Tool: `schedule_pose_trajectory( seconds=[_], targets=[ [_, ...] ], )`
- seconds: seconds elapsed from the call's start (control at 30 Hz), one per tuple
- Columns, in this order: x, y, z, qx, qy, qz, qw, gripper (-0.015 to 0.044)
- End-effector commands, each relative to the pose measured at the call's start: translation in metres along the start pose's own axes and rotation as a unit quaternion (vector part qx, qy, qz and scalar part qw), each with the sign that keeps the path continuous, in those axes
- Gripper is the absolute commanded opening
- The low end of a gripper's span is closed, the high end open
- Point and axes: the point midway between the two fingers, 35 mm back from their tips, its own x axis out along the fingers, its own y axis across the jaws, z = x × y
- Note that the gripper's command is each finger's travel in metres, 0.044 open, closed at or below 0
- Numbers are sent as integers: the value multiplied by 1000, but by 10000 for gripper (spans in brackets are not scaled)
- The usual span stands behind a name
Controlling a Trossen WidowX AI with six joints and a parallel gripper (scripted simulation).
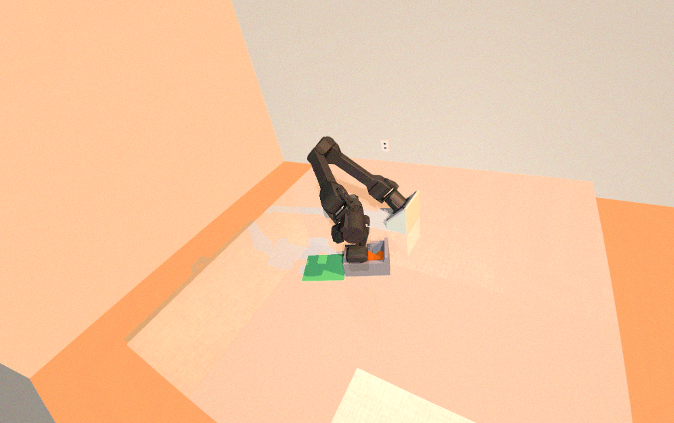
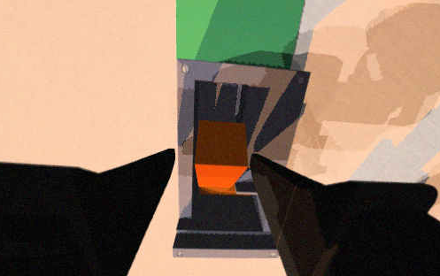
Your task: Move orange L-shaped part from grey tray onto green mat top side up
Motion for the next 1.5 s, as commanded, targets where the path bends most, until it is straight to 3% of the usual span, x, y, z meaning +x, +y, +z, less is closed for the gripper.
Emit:
schedule_pose_trajectory(
  seconds=[0.0, 0.13, 0.53, 0.67, 1.47],
  targets=[
    [5, -2, 0, -3, -2, -2, 1000, 280],
    [1, 0, 0, 0, 0, 0, 1000, 175],
    [1, 0, 0, 0, 0, 0, 1000, 95],
    [1, 0, 0, 0, 0, 0, 1000, 0],
    [-27, -1, -1, -3, -1, -2, 1000, 0]
  ],
)
